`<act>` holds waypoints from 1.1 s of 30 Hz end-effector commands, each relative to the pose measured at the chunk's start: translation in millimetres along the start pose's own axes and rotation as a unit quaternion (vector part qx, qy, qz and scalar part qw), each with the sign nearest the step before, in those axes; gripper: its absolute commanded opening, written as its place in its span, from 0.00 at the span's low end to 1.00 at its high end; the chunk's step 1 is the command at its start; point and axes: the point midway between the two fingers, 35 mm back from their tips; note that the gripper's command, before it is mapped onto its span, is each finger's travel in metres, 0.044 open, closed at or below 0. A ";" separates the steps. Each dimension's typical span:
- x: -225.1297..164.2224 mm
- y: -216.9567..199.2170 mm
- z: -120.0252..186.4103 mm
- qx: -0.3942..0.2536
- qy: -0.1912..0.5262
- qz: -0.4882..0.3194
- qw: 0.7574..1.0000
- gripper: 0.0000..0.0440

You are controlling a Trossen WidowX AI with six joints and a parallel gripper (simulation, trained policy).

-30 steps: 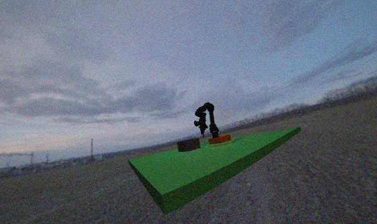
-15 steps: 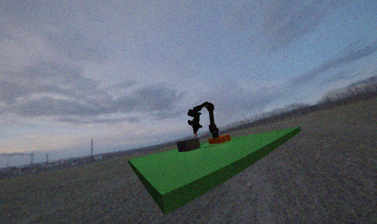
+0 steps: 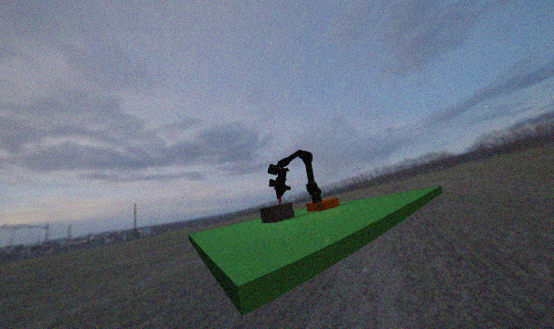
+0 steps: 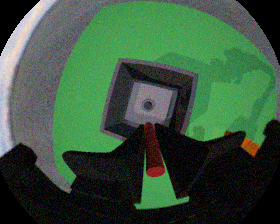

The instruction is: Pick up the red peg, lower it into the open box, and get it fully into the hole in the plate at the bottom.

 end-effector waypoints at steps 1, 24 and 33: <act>9.6 -0.3 -7.7 -0.001 0.003 -0.005 1.000 0.01; 26.1 -8.8 -71.0 -0.043 0.051 0.006 0.998 0.35; 51.9 3.2 -77.6 -0.038 0.040 0.016 0.998 0.82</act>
Point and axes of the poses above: the point midway between the two fingers, 35 mm back from their tips, its own z axis back along the fingers, its own y axis across the jaws, x = y × z, and after that the axes turned 8 degrees about z, right-handed
